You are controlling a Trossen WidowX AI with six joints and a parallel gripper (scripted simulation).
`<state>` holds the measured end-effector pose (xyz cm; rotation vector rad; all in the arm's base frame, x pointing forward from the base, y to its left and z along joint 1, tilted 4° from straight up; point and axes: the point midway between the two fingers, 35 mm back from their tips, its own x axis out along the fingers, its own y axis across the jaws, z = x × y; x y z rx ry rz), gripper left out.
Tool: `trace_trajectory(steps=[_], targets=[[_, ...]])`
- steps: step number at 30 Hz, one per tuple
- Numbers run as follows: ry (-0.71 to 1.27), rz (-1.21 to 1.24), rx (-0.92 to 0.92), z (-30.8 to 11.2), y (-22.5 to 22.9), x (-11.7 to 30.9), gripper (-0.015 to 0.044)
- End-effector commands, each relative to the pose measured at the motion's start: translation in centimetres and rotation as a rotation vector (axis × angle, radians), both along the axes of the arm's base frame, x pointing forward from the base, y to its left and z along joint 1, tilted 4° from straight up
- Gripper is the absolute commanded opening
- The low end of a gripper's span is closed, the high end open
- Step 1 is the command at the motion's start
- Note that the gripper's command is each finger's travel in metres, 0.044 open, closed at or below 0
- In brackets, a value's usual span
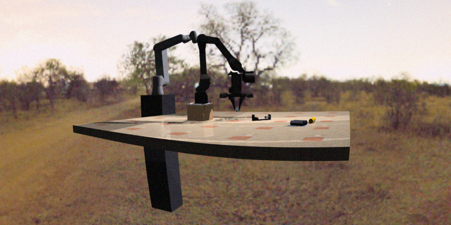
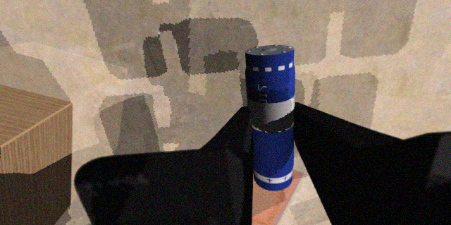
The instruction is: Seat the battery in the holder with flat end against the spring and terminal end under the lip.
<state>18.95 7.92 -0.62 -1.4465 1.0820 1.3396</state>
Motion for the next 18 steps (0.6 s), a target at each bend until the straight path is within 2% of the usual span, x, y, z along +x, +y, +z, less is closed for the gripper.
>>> trace_trajectory(steps=[1,18], targets=[[-0.008,-0.038,-0.001,0.7,-0.1,0.4,0.0065],[-0.064,-0.844,0.042,3.8,-2.9,10.7,0.0065]])
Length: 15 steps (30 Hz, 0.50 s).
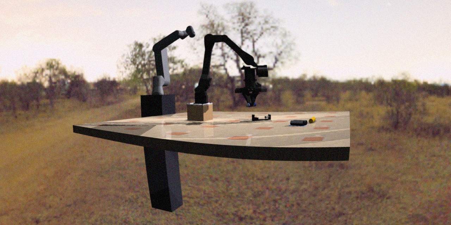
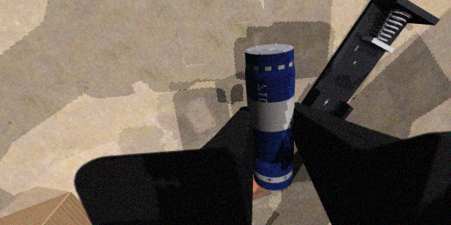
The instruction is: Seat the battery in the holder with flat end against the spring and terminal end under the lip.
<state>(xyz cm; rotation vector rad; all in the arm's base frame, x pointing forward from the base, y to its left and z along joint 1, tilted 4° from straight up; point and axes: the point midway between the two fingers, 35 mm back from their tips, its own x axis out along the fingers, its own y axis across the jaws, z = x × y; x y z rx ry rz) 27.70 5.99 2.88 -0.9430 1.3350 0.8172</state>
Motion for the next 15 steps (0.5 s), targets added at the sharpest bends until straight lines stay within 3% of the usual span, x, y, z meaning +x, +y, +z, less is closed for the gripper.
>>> trace_trajectory(steps=[1,8,15], targets=[[-0.004,-0.211,0.007,0.4,-1.2,2.6,0.0065],[-0.023,-0.536,0.022,1.1,-3.5,6.2,0.0065],[-0.027,-0.565,0.022,1.2,-3.7,6.5,0.0065]])
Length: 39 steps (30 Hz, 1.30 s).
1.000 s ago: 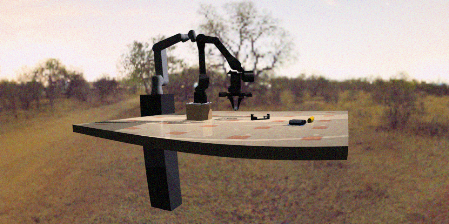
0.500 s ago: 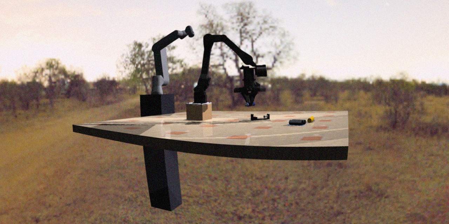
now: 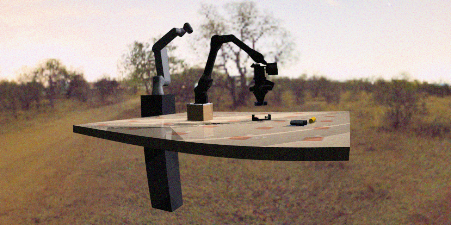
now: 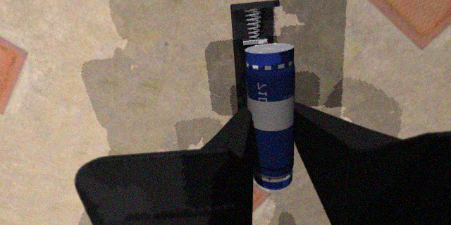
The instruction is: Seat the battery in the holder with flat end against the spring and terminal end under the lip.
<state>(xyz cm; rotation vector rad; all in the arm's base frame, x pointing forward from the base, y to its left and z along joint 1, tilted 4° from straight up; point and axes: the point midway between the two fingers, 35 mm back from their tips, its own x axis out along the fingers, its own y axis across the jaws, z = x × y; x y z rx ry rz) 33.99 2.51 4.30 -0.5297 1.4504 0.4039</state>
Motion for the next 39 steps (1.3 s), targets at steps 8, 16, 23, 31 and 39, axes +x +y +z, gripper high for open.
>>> trace_trajectory(steps=[8,16,23,31,39], targets=[[0.079,-0.035,-0.050,-1.5,-0.3,0.2,0.0065],[0.183,-0.039,-0.119,-3.5,-0.5,0.0,0.0065],[0.228,-0.039,-0.145,-4.2,-0.6,0.0,0.0065],[0.262,-0.044,-0.165,-4.4,-0.5,0.2,0.0065],[0.304,-0.051,-0.189,-4.8,-0.4,0.4,0.0065]])
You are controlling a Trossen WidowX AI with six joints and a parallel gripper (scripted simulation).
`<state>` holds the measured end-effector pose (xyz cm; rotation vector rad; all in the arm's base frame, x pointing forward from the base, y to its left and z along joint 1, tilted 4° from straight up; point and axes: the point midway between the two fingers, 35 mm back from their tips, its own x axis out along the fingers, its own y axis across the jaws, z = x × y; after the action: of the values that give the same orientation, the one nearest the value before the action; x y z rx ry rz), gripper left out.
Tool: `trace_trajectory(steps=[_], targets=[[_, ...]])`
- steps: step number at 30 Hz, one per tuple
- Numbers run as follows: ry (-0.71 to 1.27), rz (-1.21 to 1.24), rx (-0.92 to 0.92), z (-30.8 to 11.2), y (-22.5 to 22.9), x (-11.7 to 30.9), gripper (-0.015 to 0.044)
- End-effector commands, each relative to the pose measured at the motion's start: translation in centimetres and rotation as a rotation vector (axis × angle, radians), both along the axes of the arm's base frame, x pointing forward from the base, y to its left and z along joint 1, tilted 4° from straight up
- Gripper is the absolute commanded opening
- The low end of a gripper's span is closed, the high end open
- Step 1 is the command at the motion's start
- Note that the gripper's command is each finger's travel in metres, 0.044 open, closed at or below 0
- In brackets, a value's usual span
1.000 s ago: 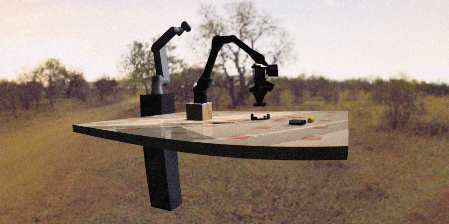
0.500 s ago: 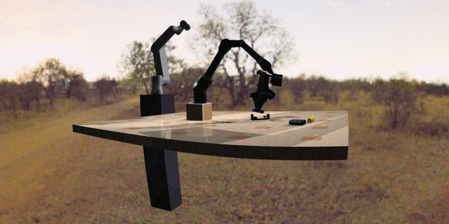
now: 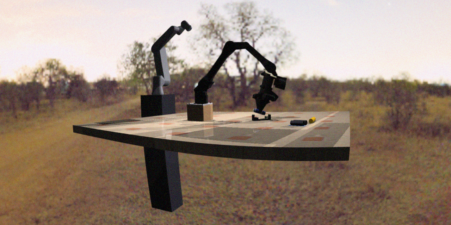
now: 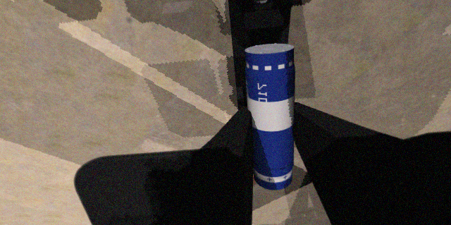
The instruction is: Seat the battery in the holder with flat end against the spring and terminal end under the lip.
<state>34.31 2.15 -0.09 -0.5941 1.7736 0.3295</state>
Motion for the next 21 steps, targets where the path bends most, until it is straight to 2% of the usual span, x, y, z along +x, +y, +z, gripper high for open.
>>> trace_trajectory(steps=[1,21], targets=[[0.030,-0.007,-0.022,-0.43,-0.02,0.09,0.0065],[0.134,-0.014,-0.088,-1.18,0.20,0.51,0.0065]])
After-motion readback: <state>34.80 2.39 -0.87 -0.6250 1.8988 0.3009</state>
